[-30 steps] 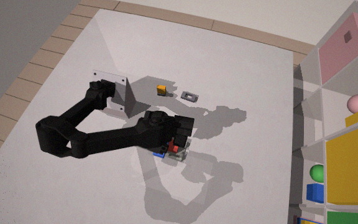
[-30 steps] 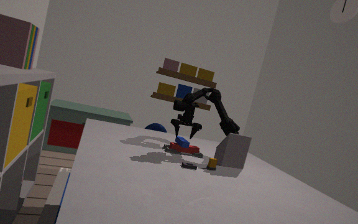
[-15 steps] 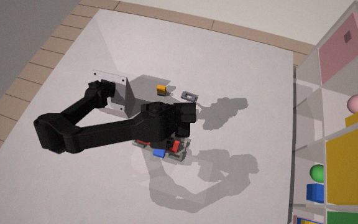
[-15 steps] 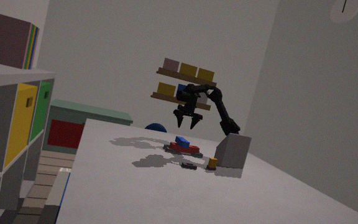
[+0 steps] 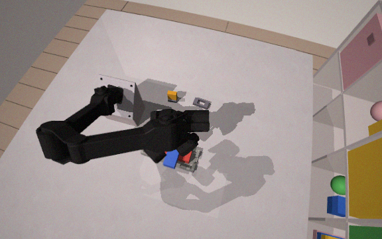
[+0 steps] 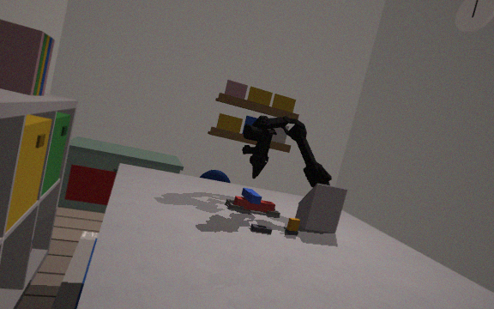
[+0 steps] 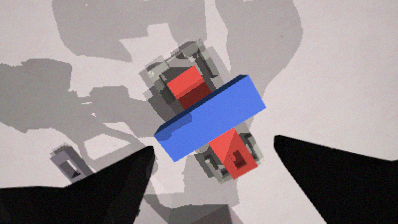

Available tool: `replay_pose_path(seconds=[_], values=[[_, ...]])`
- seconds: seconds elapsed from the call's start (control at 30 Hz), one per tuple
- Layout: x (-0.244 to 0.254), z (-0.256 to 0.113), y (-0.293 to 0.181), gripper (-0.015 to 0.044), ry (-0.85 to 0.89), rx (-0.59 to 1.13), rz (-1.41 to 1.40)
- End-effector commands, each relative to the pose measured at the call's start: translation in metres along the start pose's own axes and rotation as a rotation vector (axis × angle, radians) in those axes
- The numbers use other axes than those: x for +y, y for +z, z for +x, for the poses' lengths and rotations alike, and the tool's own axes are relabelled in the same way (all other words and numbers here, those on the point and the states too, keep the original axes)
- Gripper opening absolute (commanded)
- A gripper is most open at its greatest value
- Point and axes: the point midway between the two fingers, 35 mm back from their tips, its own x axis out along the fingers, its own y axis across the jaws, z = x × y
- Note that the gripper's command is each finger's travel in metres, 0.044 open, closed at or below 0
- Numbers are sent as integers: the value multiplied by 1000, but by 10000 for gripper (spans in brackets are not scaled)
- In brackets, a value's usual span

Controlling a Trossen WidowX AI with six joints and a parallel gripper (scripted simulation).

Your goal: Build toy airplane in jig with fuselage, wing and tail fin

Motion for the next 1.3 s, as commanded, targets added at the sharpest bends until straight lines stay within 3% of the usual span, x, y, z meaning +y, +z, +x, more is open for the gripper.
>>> replay_pose_path(seconds=[0.0, 0.57, 0.93, 1.1, 1.27], values=[[1, 3, 0, 440, 3, 3, -623], [13, 1, -5, 440, 13, 2, -625], [151, -10, -134, 440, 66, 9, -633], [174, -2, -202, 440, 21, 8, -625], [175, -1, -206, 440, 17, 7, -624]])
